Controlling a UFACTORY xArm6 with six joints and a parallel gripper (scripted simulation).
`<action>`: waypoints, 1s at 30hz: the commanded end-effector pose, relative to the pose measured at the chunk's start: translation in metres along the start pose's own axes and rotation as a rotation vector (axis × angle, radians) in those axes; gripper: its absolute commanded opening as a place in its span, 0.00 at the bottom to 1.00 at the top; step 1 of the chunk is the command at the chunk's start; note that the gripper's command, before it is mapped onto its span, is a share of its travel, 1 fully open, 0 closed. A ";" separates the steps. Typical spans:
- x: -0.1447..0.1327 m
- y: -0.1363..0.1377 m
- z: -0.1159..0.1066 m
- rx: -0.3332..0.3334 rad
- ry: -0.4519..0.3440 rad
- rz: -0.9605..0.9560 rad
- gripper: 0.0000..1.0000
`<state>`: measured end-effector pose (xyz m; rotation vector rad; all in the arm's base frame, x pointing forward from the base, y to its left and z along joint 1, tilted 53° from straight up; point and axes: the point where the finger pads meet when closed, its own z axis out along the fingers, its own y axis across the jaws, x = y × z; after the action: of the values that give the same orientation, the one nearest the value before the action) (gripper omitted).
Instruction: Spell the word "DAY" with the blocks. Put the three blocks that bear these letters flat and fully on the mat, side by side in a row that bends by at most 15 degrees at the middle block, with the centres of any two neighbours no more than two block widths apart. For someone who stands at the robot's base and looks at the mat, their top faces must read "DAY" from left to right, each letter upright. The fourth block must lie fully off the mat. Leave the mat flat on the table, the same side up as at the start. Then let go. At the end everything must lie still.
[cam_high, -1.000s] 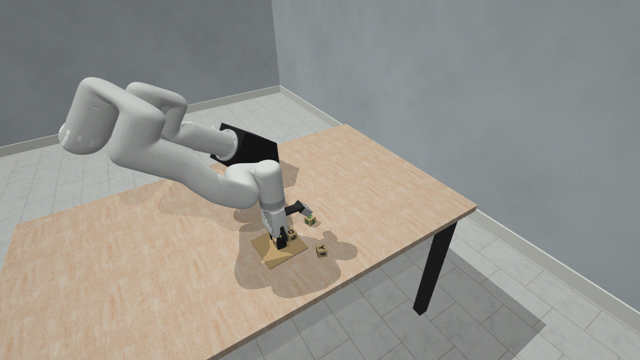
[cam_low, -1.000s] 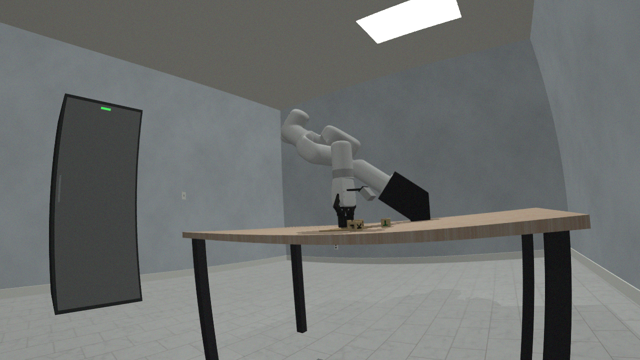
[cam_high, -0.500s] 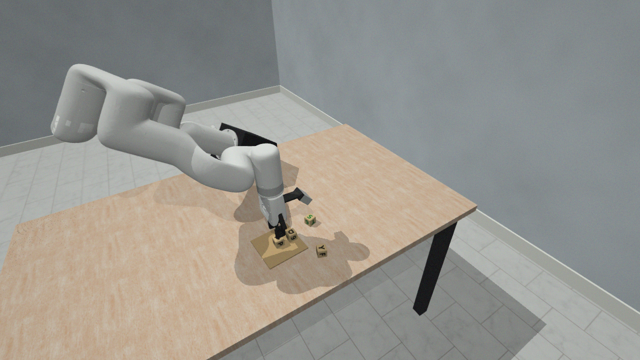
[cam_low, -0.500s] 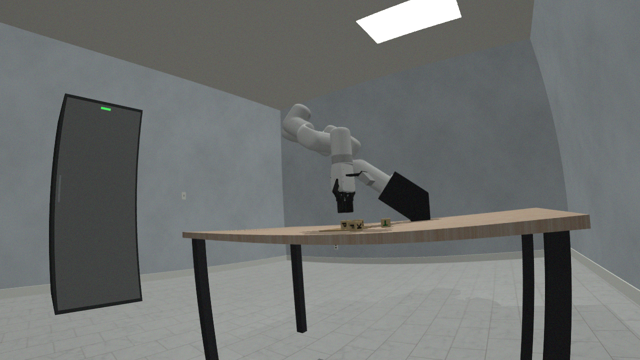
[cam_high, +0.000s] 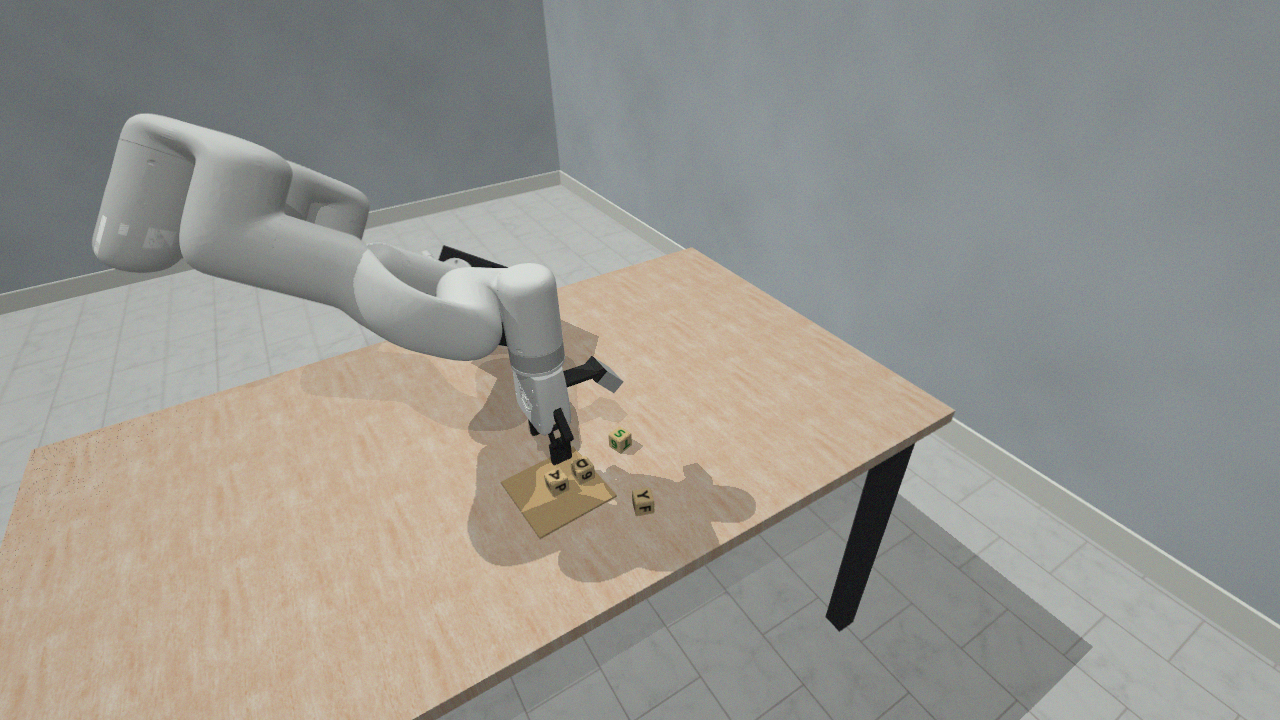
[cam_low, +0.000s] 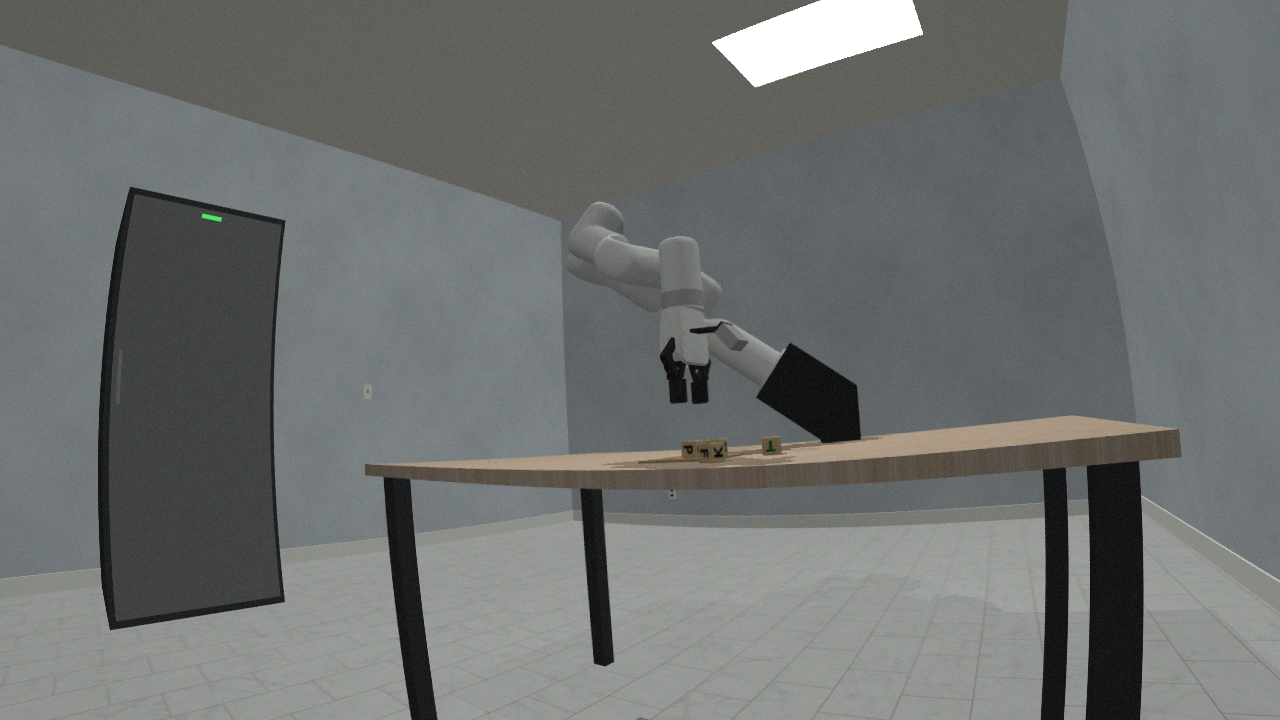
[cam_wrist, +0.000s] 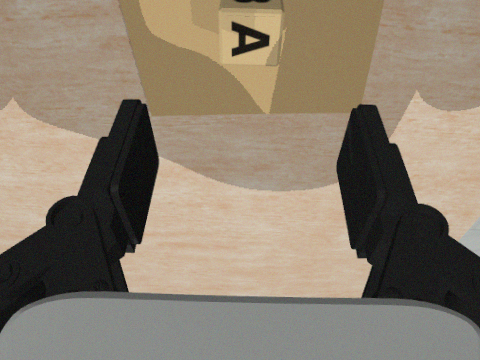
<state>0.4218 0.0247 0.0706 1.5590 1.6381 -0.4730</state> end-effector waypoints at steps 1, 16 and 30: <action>0.000 0.001 -0.002 -0.003 0.002 0.001 1.00; 0.000 0.001 -0.002 -0.003 0.002 0.001 1.00; 0.011 0.019 -0.002 -0.003 0.001 0.258 1.00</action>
<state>0.4313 0.0310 0.0693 1.6627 1.5187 -0.3977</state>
